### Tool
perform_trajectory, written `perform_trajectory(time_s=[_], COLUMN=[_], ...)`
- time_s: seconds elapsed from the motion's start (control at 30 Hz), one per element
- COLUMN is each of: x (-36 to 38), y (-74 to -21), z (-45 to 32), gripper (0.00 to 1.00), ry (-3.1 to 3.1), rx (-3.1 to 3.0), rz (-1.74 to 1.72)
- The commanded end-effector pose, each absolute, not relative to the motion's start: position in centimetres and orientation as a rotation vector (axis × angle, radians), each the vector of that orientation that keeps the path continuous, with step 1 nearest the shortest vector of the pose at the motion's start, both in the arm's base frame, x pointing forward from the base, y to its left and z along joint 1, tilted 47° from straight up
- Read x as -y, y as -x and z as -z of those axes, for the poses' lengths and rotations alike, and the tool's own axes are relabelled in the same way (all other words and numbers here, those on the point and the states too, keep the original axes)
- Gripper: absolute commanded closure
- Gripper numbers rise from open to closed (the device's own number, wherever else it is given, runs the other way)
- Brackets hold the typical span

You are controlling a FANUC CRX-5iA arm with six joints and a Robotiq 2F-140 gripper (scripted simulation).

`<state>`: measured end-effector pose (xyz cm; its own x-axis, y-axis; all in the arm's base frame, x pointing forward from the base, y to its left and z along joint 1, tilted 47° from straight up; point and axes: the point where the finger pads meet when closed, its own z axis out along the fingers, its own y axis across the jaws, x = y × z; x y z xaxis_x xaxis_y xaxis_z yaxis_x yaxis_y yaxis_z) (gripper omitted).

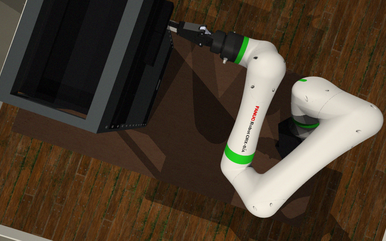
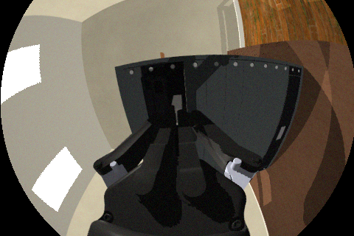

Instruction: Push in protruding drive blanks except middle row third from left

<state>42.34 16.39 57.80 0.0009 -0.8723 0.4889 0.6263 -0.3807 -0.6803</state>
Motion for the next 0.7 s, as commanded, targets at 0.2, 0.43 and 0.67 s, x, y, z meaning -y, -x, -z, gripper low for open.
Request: perform_trajectory(time_s=[0.2, 0.43, 0.67], x=[-15.2, -14.1, -13.9], y=[-39.5, -36.8, -36.2], z=[-55.8, -53.9, -53.5], gripper=[1.0, 1.0, 1.0], ry=[1.087, 1.087, 1.087], rx=[-0.321, -0.321, -0.321], rz=[1.652, 1.652, 1.652])
